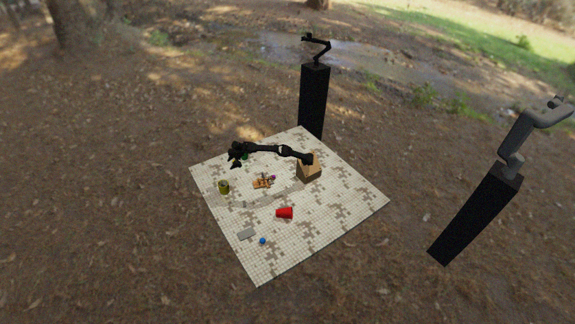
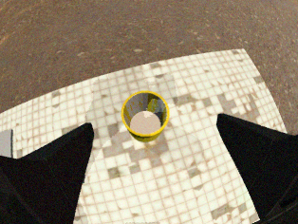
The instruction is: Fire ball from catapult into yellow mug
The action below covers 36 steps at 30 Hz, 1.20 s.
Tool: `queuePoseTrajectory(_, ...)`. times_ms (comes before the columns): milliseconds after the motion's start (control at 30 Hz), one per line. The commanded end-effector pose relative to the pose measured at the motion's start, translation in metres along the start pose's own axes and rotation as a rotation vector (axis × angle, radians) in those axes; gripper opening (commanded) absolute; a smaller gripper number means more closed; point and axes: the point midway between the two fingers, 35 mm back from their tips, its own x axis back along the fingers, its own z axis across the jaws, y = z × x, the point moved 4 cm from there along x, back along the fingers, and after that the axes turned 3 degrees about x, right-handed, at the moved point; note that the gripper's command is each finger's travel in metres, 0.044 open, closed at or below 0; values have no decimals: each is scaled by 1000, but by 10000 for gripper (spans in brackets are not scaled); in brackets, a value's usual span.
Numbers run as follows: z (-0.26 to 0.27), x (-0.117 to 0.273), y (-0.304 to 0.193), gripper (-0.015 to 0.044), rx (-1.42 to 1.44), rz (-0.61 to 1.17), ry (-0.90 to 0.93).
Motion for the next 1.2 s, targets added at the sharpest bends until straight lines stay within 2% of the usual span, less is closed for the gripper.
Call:
queuePoseTrajectory(0, -1, 0, 1, 440, -6, -7, 5)
queuePoseTrajectory(400, -1, 0, 1, 440, -6, -7, 5)
queuePoseTrajectory(967, -1, 0, 1, 0, -6, -7, 5)
queuePoseTrajectory(1167, -1, 0, 1, 0, -6, -7, 5)
